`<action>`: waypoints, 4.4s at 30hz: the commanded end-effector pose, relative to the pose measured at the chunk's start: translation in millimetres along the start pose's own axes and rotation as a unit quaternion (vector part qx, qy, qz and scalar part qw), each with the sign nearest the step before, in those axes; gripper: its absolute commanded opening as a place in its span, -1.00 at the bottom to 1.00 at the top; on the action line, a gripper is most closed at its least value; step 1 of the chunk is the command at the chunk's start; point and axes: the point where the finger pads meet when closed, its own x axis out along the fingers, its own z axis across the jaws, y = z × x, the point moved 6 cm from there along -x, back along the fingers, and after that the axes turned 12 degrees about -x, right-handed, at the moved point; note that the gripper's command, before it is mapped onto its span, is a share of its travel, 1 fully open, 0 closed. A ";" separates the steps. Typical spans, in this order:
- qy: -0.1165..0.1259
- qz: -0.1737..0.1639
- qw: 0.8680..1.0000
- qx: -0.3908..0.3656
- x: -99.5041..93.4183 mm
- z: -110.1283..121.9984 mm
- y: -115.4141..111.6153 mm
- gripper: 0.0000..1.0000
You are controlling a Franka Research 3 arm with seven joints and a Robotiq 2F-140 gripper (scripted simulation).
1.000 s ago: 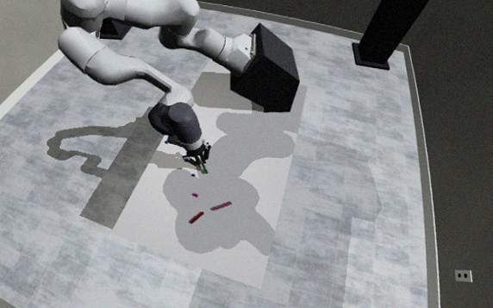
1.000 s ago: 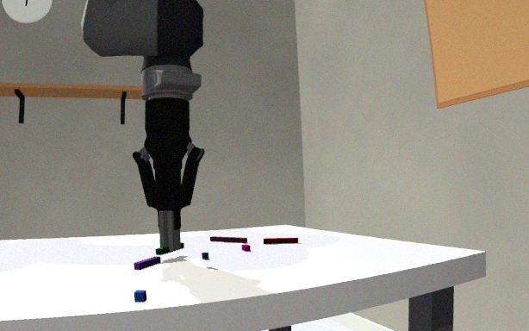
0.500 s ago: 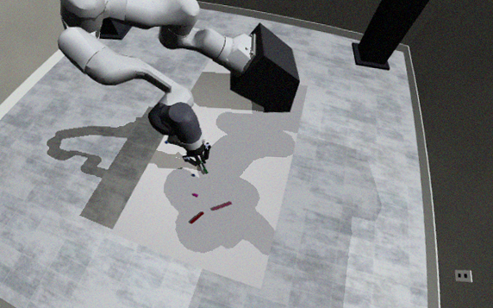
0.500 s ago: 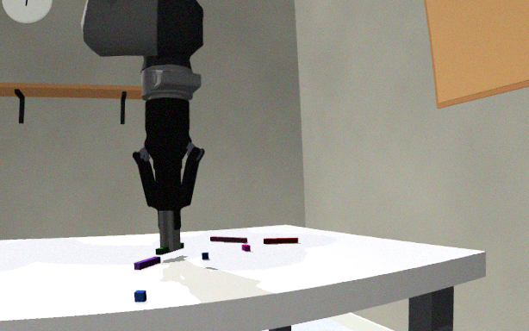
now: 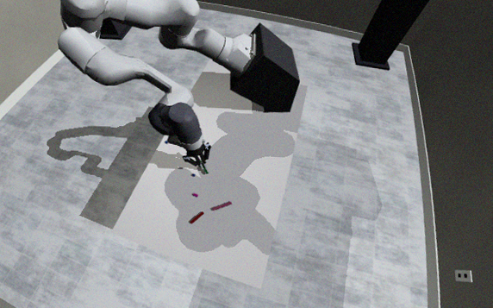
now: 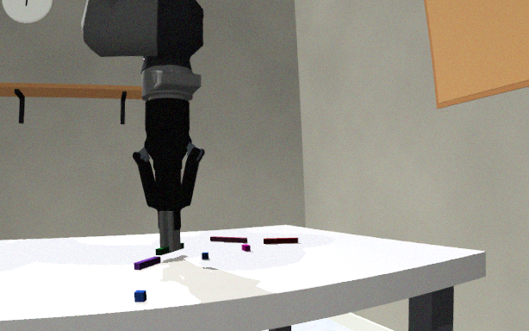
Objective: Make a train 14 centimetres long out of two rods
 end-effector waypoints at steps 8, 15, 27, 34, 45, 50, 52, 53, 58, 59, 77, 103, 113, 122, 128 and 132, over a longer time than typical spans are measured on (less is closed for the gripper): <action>0.001 -0.001 1.000 0.002 0.7 -0.3 -0.9 -0.75; 0.001 -0.001 1.000 0.002 0.7 -0.3 -0.9 -0.75; 0.001 -0.001 1.000 0.002 0.7 -0.3 -1.0 -0.75; 0.001 -0.001 1.000 0.002 0.7 -0.3 -1.3 -0.75; 0.001 -0.001 1.000 0.002 0.7 -0.2 -1.6 -0.75; 0.001 -0.001 1.000 0.002 0.7 -0.2 -1.6 -0.75; 0.001 -0.001 1.000 0.002 0.7 -0.2 -1.6 -0.75; 0.001 -0.001 1.000 0.002 0.7 -0.2 -1.6 -0.75; 0.001 -0.001 1.000 0.002 0.7 -0.2 -1.6 -0.75; 0.001 -0.001 1.000 0.002 0.7 -0.2 -1.6 -0.75; 0.001 -0.001 1.000 0.002 7.5 -0.3 -1.6 -0.75; 0.001 -0.001 1.000 0.002 11.1 -0.3 -1.6 -0.75; 0.001 -0.001 1.000 0.002 11.1 -0.3 -1.6 -0.75; 0.001 -0.001 1.000 0.002 11.1 -0.3 -1.6 -0.75; 0.001 -0.001 1.000 0.002 11.1 -0.3 -1.6 -0.67; 0.001 -0.001 1.000 0.002 11.1 -0.3 -1.6 -0.62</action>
